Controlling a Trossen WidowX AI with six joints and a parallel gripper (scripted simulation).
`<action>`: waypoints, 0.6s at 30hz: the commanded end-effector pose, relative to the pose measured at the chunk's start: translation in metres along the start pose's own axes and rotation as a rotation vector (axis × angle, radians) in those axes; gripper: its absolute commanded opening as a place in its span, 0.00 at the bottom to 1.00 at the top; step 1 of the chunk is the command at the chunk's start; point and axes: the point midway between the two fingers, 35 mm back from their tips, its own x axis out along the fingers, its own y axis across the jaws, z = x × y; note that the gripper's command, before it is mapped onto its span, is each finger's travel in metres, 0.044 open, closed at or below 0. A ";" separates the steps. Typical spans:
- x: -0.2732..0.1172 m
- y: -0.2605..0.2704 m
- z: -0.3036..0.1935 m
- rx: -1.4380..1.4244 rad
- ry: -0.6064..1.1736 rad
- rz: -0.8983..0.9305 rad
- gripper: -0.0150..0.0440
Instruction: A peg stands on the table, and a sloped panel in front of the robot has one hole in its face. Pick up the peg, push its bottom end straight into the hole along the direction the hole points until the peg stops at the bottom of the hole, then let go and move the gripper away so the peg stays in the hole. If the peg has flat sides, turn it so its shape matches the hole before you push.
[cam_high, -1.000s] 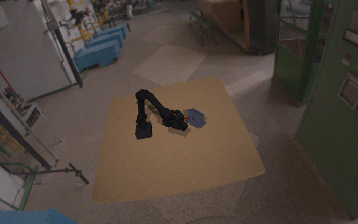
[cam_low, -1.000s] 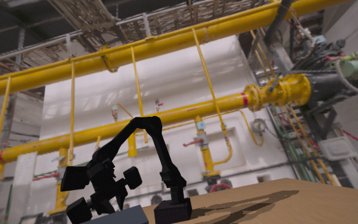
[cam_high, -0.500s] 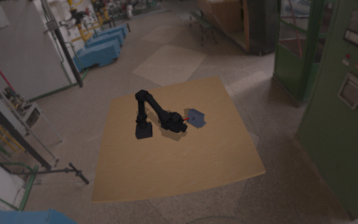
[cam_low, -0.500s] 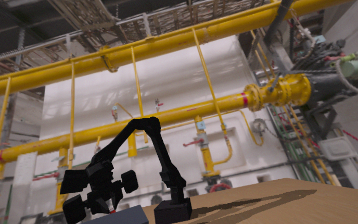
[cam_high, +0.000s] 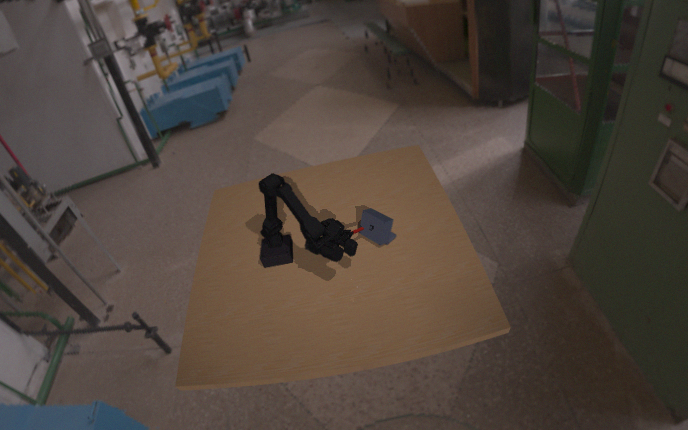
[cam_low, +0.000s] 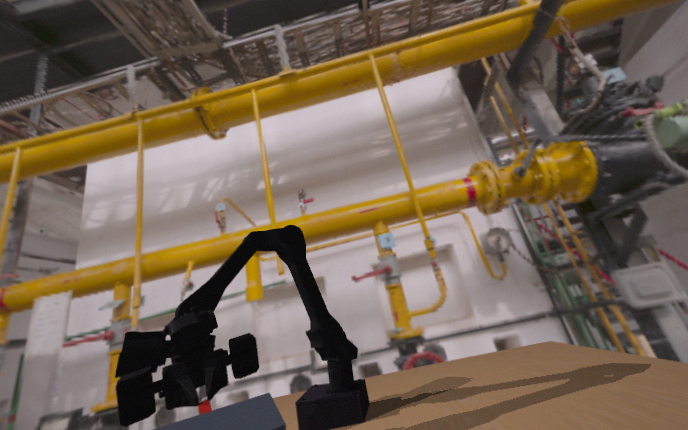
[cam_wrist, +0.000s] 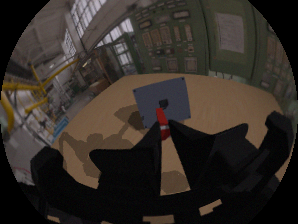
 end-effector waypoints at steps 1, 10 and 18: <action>-0.003 -0.001 0.000 -0.026 -0.019 -0.007 0.25; 0.000 -0.004 -0.001 -0.043 -0.029 -0.016 0.25; 0.002 -0.006 -0.002 -0.058 -0.033 -0.023 0.25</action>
